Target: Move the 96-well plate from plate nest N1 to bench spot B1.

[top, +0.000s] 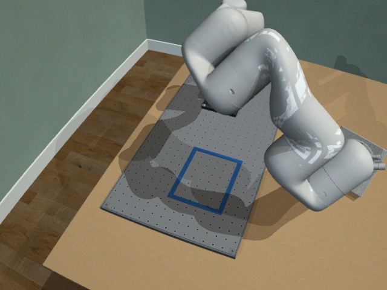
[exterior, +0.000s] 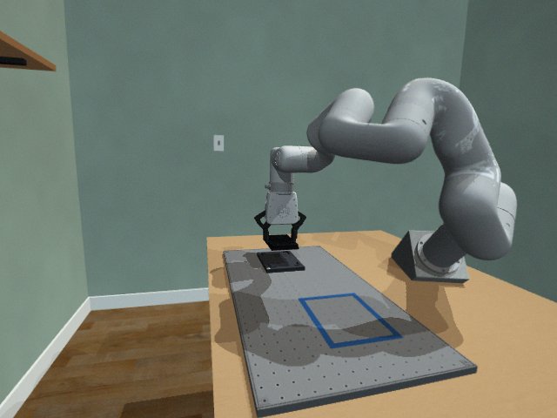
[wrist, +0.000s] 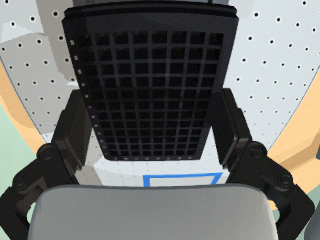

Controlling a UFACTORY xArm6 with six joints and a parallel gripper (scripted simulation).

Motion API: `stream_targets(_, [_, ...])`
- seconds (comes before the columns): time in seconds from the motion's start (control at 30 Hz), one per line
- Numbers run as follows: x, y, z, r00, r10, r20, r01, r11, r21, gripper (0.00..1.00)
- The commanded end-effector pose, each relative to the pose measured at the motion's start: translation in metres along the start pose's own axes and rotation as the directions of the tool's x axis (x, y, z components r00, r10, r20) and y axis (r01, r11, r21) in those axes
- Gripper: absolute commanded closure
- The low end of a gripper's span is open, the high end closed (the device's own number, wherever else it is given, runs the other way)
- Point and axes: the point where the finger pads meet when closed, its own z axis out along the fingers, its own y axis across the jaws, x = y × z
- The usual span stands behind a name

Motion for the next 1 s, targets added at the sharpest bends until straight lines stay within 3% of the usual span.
stream_targets(0.0, [0.001, -0.001, -0.008, 1.000, -0.002, -0.004, 0.002, 1.000, 0.003, 1.00])
stream_targets(0.53, [0.001, -0.001, -0.031, 1.000, -0.002, -0.004, 0.002, 1.000, 0.003, 1.00])
stream_targets(0.97, [0.001, -0.001, -0.032, 1.000, -0.002, -0.004, 0.002, 1.000, 0.003, 1.00])
